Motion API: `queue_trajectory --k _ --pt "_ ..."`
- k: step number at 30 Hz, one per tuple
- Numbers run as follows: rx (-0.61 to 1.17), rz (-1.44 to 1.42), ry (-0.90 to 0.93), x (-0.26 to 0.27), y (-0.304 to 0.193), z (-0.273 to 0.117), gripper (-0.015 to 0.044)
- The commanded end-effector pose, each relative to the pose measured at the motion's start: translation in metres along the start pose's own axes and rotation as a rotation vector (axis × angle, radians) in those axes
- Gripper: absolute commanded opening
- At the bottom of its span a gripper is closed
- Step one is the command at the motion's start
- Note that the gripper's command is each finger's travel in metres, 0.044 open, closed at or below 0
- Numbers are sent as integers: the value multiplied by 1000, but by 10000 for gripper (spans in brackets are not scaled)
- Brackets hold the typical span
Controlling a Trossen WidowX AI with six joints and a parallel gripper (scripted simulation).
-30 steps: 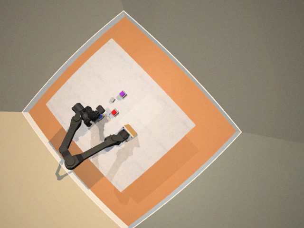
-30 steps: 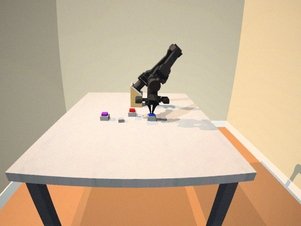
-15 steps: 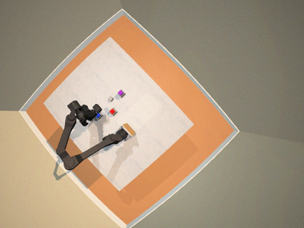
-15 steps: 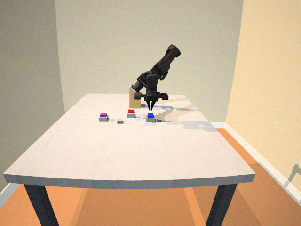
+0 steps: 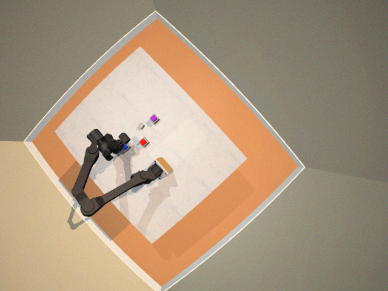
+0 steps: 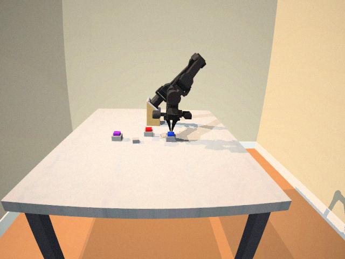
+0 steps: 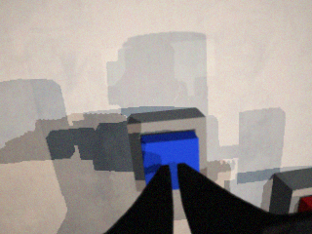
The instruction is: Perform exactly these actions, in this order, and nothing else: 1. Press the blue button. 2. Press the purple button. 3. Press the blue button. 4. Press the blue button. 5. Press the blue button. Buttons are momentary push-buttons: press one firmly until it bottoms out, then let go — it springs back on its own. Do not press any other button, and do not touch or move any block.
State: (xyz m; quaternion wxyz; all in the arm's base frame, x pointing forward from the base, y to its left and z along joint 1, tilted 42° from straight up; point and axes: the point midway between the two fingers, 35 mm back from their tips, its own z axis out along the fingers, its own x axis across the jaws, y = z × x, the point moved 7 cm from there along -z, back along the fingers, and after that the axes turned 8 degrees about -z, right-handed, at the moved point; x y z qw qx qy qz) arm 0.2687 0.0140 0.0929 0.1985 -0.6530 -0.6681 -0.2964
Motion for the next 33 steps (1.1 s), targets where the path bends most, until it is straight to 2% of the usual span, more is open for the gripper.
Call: queue_trajectory --k 1,27,31,33 --pt "5 8 6 0 -1 8 20" --pt "5 8 7 0 -2 15 20" --pt "5 7 5 -1 -1 -15 20" --pt "6 8 6 -1 -1 -17 20"
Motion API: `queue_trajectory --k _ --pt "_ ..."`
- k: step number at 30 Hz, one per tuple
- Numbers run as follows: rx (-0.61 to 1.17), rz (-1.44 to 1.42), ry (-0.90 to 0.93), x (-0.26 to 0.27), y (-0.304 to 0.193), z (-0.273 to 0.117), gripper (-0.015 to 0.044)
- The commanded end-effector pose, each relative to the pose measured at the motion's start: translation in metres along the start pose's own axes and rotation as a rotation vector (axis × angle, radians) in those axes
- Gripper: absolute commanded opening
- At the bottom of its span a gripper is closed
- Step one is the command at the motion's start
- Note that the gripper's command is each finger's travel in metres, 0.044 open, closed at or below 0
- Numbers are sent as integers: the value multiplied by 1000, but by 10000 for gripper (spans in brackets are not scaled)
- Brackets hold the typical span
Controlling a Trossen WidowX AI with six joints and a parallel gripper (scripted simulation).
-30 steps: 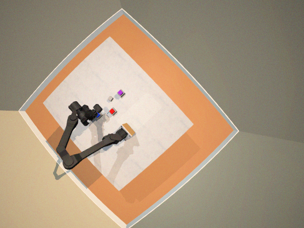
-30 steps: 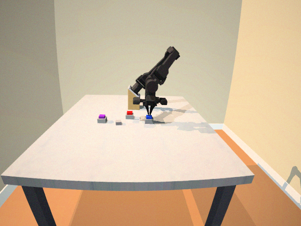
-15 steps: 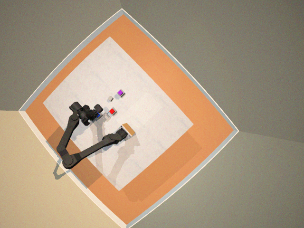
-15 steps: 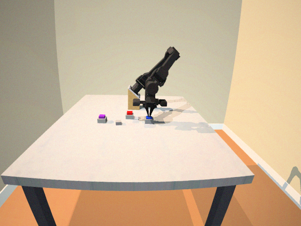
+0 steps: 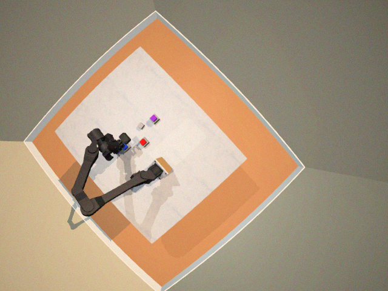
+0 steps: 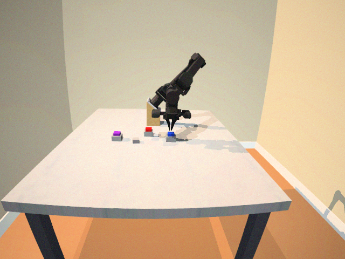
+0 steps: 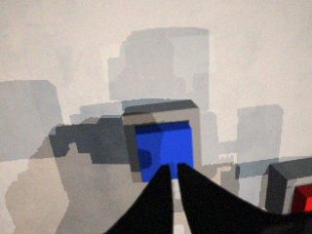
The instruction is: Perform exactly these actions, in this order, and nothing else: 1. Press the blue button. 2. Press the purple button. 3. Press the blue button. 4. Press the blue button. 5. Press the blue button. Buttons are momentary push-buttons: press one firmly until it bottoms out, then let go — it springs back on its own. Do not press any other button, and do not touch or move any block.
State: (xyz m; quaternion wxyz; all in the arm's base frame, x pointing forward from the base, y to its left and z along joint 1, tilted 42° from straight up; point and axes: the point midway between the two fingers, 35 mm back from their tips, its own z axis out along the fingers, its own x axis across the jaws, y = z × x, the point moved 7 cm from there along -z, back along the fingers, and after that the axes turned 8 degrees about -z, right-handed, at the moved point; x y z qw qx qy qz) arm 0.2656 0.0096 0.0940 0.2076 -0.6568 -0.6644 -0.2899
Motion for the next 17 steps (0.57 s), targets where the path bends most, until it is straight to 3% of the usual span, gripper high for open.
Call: queue_trajectory --k 1,4,10,16,17 --pt "-11 -10 3 2 1 -13 20" --pt "-11 -10 2 13 3 -20 73" --pt "-12 -10 5 106 -6 -73 230" --pt "-12 -10 5 111 -8 -76 387" --pt "-12 -10 5 111 -8 -76 387"
